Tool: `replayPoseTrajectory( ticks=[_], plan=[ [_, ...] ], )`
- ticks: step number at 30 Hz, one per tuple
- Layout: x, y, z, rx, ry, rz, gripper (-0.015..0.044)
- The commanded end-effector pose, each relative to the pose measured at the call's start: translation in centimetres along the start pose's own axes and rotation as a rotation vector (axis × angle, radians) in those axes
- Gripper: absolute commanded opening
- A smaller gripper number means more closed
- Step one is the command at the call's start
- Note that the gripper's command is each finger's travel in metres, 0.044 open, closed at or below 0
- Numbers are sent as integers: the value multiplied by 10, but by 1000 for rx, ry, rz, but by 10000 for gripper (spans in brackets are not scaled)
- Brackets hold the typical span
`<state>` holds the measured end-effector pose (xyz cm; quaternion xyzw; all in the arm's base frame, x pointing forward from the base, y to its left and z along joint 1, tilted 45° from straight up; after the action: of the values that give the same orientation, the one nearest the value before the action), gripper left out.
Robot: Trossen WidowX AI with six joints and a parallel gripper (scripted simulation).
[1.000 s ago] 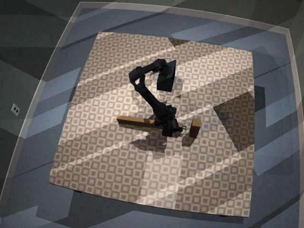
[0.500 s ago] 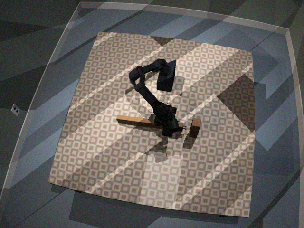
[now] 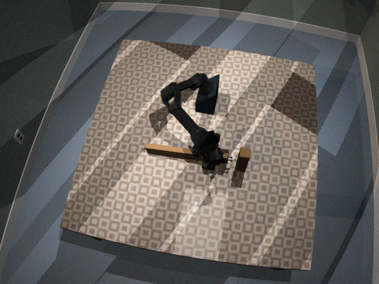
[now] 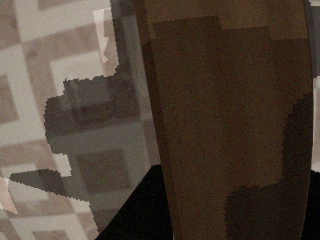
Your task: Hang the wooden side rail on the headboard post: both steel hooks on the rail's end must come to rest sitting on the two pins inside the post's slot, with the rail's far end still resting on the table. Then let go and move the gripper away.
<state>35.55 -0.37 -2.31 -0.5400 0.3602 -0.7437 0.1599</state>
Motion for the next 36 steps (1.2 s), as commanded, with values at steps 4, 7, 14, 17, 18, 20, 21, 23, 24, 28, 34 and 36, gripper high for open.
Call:
replayPoseTrajectory(
  ticks=[4, 7, 14, 17, 18, 20, 21, 23, 24, 28, 34, 36],
  plan=[
    [-4, -5, 2, 14, 3, 8, 0],
    [-4, -4, 2, 14, 3, 8, 0],
    [-5, -4, 3, 14, 3, 8, 0],
    [-5, -4, 3, 14, 3, 8, 0],
    [-5, -4, 3, 14, 3, 8, 0],
    [-6, -4, 3, 14, 3, 8, 0],
    [-6, -4, 3, 14, 3, 8, 0],
    [-6, -4, 3, 14, 3, 8, 0],
    [-6, -4, 3, 14, 3, 8, 0],
    [-6, -5, 4, 14, 3, 8, 0],
    [-7, -5, 4, 14, 3, 8, 0],
    [-7, -5, 4, 14, 3, 8, 0]
  ],
)
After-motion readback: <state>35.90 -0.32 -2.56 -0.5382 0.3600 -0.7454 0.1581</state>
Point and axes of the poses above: the point midway between the two fingers, 35 mm back from their tips, its own y axis out along the fingers, its own z axis across the jaws, x = y × z, the point moved 10 cm from there along -y, back along the fingers, and after that the axes turned 13 degrees about y, right-handed, at the moved point
